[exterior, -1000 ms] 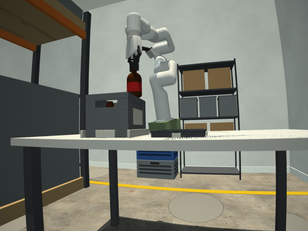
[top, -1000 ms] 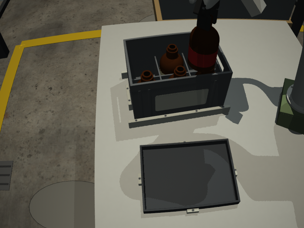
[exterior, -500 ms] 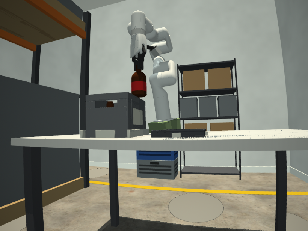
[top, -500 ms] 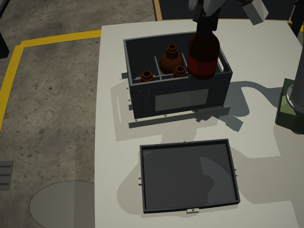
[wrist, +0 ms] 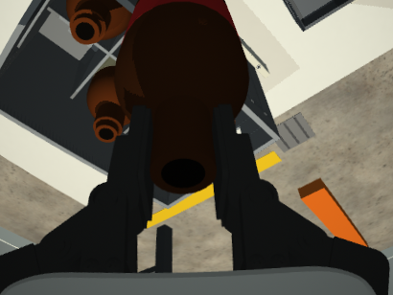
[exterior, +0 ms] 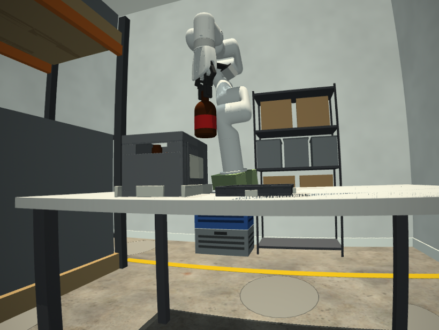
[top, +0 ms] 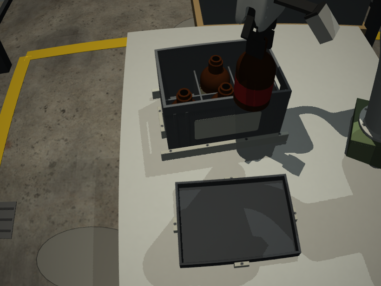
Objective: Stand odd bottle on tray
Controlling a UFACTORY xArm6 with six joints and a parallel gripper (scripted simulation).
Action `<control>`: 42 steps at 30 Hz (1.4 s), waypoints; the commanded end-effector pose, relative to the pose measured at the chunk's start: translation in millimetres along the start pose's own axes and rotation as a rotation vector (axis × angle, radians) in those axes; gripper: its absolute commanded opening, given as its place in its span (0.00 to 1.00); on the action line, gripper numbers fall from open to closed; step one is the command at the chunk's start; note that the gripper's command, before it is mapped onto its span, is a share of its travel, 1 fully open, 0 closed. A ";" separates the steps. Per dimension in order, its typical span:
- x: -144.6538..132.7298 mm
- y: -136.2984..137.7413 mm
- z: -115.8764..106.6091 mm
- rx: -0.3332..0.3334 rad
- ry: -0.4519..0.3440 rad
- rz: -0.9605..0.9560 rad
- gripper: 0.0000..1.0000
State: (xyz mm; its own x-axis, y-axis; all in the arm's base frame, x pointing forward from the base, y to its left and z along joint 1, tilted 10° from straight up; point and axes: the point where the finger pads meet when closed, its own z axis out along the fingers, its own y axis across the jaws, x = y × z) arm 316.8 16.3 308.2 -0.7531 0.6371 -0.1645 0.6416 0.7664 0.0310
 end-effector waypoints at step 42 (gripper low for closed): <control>45.2 91.5 -1.5 -0.002 -0.003 0.000 0.00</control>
State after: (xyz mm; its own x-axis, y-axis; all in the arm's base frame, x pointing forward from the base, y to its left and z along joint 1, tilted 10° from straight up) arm 337.8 104.8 303.9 -0.7531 0.6368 -0.1652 0.6415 0.7665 0.0301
